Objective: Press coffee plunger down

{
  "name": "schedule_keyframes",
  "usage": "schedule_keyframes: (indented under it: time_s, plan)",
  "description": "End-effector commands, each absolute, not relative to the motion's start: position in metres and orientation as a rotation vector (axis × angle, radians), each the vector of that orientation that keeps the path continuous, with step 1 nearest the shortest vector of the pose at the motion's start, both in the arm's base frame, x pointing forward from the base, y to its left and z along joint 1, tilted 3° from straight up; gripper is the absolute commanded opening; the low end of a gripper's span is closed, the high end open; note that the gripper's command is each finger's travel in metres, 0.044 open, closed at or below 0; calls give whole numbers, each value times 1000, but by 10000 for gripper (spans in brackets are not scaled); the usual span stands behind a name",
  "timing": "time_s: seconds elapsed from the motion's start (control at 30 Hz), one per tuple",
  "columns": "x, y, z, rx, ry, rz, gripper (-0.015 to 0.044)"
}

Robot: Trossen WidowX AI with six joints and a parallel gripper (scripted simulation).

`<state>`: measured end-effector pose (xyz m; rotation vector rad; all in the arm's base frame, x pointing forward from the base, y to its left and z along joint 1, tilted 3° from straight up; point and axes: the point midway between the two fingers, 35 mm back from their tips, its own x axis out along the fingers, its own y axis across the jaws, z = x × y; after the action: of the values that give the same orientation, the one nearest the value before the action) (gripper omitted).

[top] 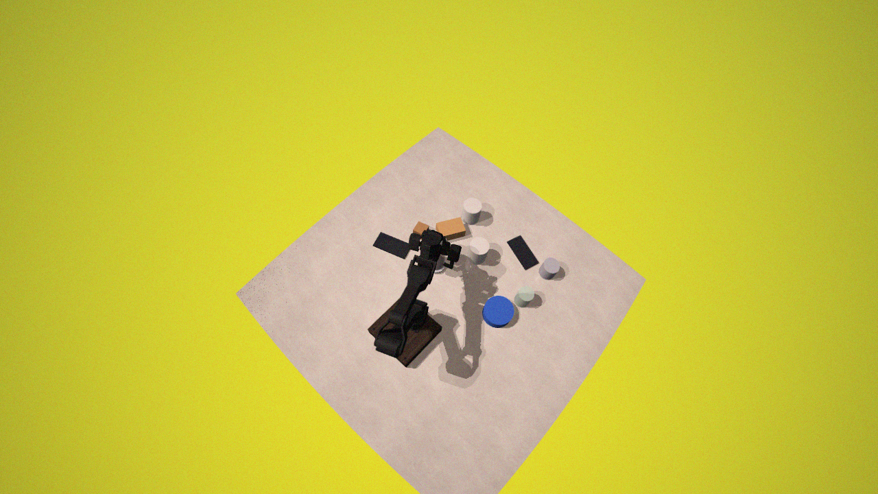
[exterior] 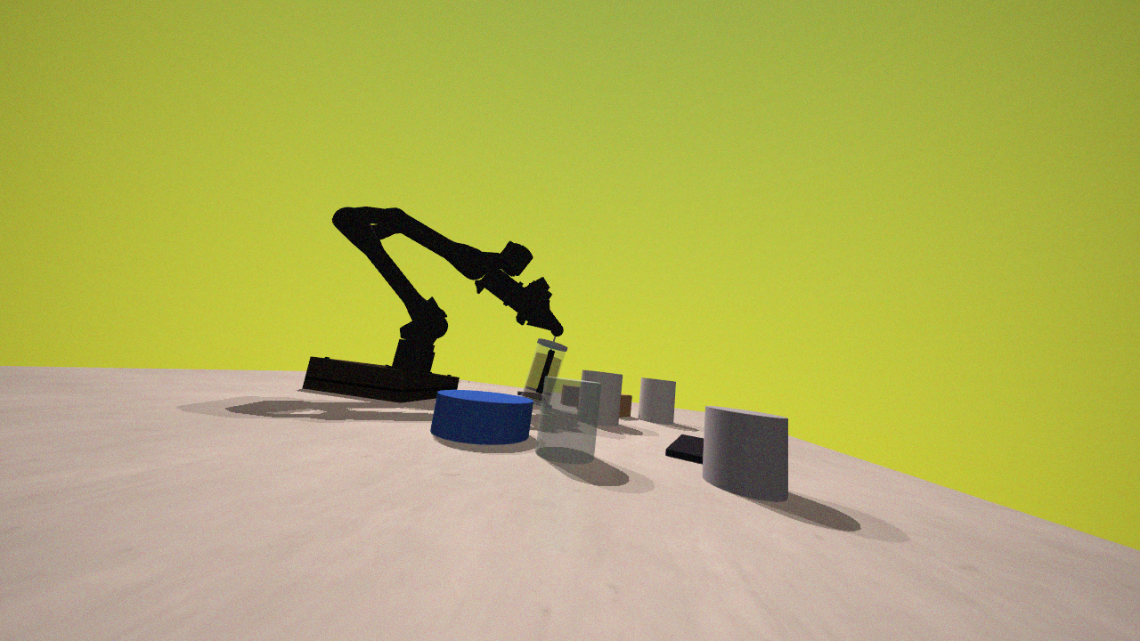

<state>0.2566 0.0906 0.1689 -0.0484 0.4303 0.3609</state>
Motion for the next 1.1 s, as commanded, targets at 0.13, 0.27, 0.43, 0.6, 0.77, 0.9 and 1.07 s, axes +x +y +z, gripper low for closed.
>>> schedule_keyframes:
  time_s: [0.13, 0.27, 0.43, 0.6, 0.77, 0.9, 1.07]
  plan:
    - [258, 91, 161, -48, 459, 362, 130]
    - [258, 91, 162, -48, 459, 362, 130]
    - [259, 91, 162, -48, 459, 362, 130]
    - [259, 91, 162, -48, 459, 362, 130]
    - [259, 91, 167, -48, 440, 361, 130]
    - [259, 91, 167, -48, 440, 361, 130]
    - [259, 91, 167, -48, 440, 361, 182]
